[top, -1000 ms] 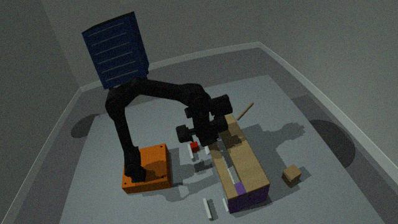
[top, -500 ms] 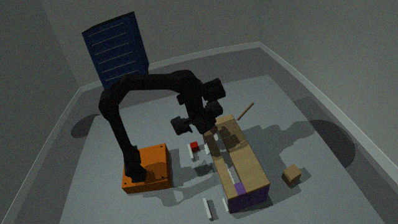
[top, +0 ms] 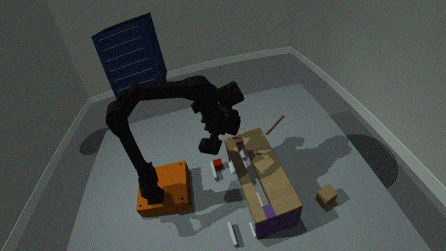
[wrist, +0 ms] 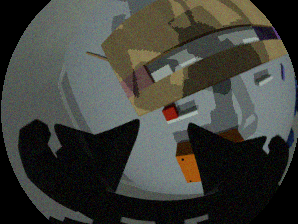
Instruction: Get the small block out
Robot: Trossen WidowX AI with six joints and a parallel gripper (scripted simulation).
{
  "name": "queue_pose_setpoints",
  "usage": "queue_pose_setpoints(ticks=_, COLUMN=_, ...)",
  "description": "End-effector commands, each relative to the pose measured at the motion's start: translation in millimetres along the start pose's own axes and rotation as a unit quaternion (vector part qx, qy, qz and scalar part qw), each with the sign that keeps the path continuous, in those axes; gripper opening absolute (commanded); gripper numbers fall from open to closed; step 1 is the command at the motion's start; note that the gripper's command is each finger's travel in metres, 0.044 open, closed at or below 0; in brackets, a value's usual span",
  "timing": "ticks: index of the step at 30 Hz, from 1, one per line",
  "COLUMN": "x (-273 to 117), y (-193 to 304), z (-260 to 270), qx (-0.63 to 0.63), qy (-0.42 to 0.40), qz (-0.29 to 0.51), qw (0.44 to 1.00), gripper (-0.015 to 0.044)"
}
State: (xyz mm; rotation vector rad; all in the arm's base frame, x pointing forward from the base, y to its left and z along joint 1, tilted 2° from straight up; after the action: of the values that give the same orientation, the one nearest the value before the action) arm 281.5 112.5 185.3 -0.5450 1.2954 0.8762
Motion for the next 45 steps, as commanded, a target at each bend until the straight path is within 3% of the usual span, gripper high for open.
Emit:
queue_pose_setpoints(ticks=1, x=3, y=20, z=1, qx=-0.456, qy=0.031, qz=-0.049, qw=0.888, gripper=0.0285)
queue_pose_setpoints(ticks=8, x=3, y=27, z=1, qx=-0.613, qy=0.052, qz=-0.059, qw=0.786, gripper=0.0285)
queue_pose_setpoints(ticks=18, x=4, y=38, z=2, qx=-0.798, qy=0.087, qz=-0.065, qw=0.592, gripper=0.0285)
queue_pose_setpoints(ticks=32, x=4, y=52, z=2, qx=-0.955, qy=0.143, qz=-0.052, qw=0.256, gripper=0.0285)
queue_pose_setpoints(ticks=45, x=3, y=64, z=2, qx=-0.979, qy=0.185, qz=-0.013, qw=-0.08, gripper=0.0285)
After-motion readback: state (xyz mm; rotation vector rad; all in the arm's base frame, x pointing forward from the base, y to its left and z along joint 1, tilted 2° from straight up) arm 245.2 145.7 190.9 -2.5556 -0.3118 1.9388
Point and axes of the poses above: the point midway between the two fingers, 35 mm back from their tips, its own x axis out along the fingers, its own z axis across the jaws, y = z × x, the point moved 6 cm from there along -x, back along the fingers, and after that the axes turned 12 degrees about x, right-handed, at the moved point
